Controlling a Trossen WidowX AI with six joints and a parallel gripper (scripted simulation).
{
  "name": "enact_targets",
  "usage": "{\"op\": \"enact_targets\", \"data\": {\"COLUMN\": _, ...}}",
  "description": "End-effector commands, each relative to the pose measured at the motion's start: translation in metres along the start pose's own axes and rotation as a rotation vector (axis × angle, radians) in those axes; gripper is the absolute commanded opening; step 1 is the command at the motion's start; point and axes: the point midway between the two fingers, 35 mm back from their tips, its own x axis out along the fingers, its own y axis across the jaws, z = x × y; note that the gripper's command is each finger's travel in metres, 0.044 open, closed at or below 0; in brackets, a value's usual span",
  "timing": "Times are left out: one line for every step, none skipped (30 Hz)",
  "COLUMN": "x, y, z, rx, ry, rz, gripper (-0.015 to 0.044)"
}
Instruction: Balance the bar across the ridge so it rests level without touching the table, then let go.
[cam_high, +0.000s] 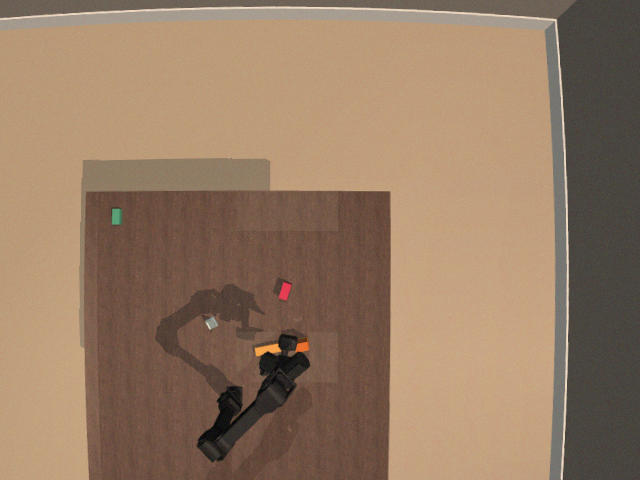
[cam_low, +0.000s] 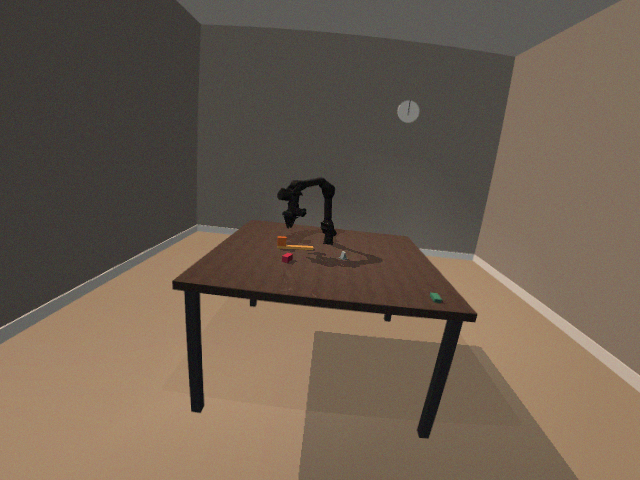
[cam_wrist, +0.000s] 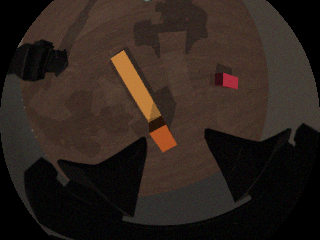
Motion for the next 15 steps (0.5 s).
{"op": "enact_targets", "data": {"x": -0.001, "y": 0.012, "z": 0.012, "rx": -0.128, "ry": -0.022, "rz": 0.054, "gripper": 0.0315}}
{"op": "enact_targets", "data": {"x": -0.001, "y": 0.014, "z": 0.015, "rx": -0.161, "ry": -0.03, "rz": 0.068, "gripper": 0.0315}}
{"op": "enact_targets", "data": {"x": -0.001, "y": 0.017, "z": 0.018, "rx": -0.195, "ry": -0.037, "rz": 0.082, "gripper": 0.0315}}
{"op": "enact_targets", "data": {"x": -0.001, "y": 0.02, "z": 0.021, "rx": -0.229, "ry": -0.045, "rz": 0.095, "gripper": 0.0315}}
{"op": "enact_targets", "data": {"x": -0.001, "y": 0.023, "z": 0.024, "rx": -0.264, "ry": -0.054, "rz": 0.109, "gripper": 0.0315}}
{"op": "enact_targets", "data": {"x": -0.002, "y": 0.026, "z": 0.027, "rx": -0.298, "ry": -0.062, "rz": 0.122, "gripper": 0.0315}}
{"op": "enact_targets", "data": {"x": -0.002, "y": 0.028, "z": 0.029, "rx": -0.326, "ry": -0.07, "rz": 0.133, "gripper": 0.0315}}
{"op": "enact_targets", "data": {"x": -0.002, "y": 0.03, "z": 0.03, "rx": -0.343, "ry": -0.074, "rz": 0.139, "gripper": 0.0315}}
{"op": "enact_targets", "data": {"x": -0.002, "y": 0.03, "z": 0.031, "rx": -0.349, "ry": -0.076, "rz": 0.141, "gripper": 0.0315}}
{"op": "enact_targets", "data": {"x": -0.002, "y": 0.03, "z": 0.031, "rx": -0.349, "ry": -0.076, "rz": 0.141, "gripper": 0.0315}}
{"op": "enact_targets", "data": {"x": -0.002, "y": 0.03, "z": 0.031, "rx": -0.349, "ry": -0.076, "rz": 0.141, "gripper": 0.0315}}
{"op": "enact_targets", "data": {"x": -0.002, "y": 0.03, "z": 0.031, "rx": -0.349, "ry": -0.076, "rz": 0.141, "gripper": 0.0315}}
{"op": "enact_targets", "data": {"x": -0.002, "y": 0.03, "z": 0.031, "rx": -0.349, "ry": -0.076, "rz": 0.141, "gripper": 0.0315}}
{"op": "enact_targets", "data": {"x": -0.001, "y": 0.03, "z": 0.031, "rx": -0.349, "ry": -0.076, "rz": 0.141, "gripper": 0.0315}}
{"op": "enact_targets", "data": {"x": 0.001, "y": 0.03, "z": 0.031, "rx": -0.349, "ry": -0.076, "rz": 0.141, "gripper": 0.0315}}
